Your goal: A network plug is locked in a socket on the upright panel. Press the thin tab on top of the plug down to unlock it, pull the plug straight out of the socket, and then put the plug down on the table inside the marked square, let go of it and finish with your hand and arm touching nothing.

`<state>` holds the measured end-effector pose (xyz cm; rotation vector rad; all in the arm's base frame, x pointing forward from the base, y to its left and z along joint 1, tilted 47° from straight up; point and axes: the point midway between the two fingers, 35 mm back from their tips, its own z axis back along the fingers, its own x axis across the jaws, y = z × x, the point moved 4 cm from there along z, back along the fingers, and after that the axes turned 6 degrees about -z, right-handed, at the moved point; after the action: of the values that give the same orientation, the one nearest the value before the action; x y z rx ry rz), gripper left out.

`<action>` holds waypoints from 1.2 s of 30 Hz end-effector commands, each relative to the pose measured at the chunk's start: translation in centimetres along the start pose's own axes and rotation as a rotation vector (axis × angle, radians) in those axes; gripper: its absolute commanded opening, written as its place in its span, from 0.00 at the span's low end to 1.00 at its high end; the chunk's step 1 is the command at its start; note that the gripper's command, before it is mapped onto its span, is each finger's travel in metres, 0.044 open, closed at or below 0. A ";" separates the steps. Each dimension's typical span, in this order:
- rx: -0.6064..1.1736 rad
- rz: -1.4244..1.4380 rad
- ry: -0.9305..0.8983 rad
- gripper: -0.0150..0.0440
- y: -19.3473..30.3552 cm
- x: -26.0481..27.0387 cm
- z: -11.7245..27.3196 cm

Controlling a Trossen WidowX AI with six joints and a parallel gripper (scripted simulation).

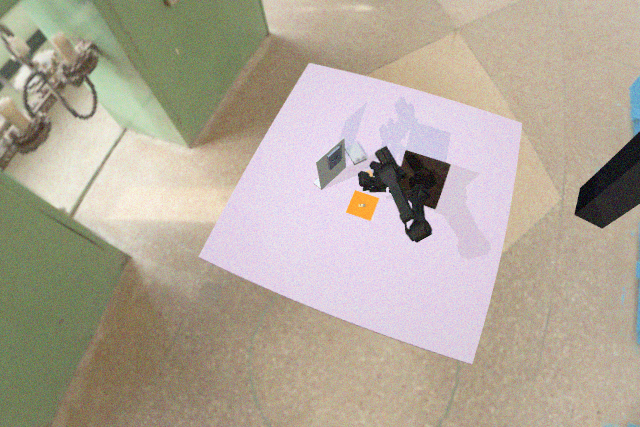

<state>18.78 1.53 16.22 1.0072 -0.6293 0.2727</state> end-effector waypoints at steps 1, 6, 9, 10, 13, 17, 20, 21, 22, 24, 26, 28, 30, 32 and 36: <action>-0.032 0.003 -0.011 0.52 0.1 1.0 1.1; -0.066 -0.006 -0.027 0.52 0.4 2.0 2.5; -0.086 -0.012 -0.037 0.52 0.6 2.5 3.4; -0.093 -0.014 -0.040 0.52 0.6 2.7 3.7; -0.113 -0.021 -0.049 0.52 0.9 3.2 4.6; -0.139 -0.030 -0.061 0.52 1.3 3.8 5.7; -0.159 -0.037 -0.069 0.52 1.6 4.3 6.6; -0.165 -0.039 -0.072 0.52 1.8 4.4 6.9; -0.170 -0.041 -0.074 0.52 1.9 4.5 7.1; -0.174 -0.043 -0.076 0.52 1.9 4.6 7.3; -0.174 -0.043 -0.076 0.61 1.9 4.6 7.3; -0.174 -0.043 -0.076 0.70 1.9 4.6 7.3; -0.174 -0.043 -0.076 0.79 1.9 4.6 7.3; -0.174 -0.043 -0.076 0.87 1.9 4.6 7.3; -0.174 -0.043 -0.076 1.00 1.9 4.6 7.3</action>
<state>18.80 -3.94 23.05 0.8705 -0.6883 0.1337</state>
